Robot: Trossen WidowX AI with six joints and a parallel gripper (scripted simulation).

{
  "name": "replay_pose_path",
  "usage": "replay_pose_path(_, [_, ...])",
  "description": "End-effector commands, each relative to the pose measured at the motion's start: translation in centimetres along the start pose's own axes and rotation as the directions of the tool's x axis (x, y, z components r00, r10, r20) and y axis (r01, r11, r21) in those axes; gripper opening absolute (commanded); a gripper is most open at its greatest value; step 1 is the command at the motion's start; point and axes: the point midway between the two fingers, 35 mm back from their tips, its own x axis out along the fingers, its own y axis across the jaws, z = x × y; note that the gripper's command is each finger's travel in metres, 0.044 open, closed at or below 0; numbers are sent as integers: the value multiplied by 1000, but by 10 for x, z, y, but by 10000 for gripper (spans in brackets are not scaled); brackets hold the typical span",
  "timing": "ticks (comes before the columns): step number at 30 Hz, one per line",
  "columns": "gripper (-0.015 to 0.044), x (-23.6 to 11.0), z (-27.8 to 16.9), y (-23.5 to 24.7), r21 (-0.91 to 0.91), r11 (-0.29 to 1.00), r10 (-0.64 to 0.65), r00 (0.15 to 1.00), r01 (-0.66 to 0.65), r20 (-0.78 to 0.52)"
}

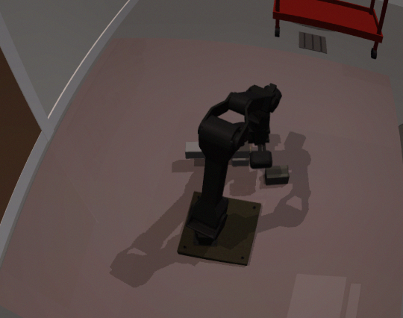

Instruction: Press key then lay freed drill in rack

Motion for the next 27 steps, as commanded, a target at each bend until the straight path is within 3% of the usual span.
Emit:
replay_pose_path(1, [282,0,0,0,0,1000,-1,1000,1,0])
replay_pose_path(11, [20,0,0,0,0,1000,-1,1000,1,0])
replay_pose_path(27, [0,0,-8,0,3,1000,0,1000,0,-2])
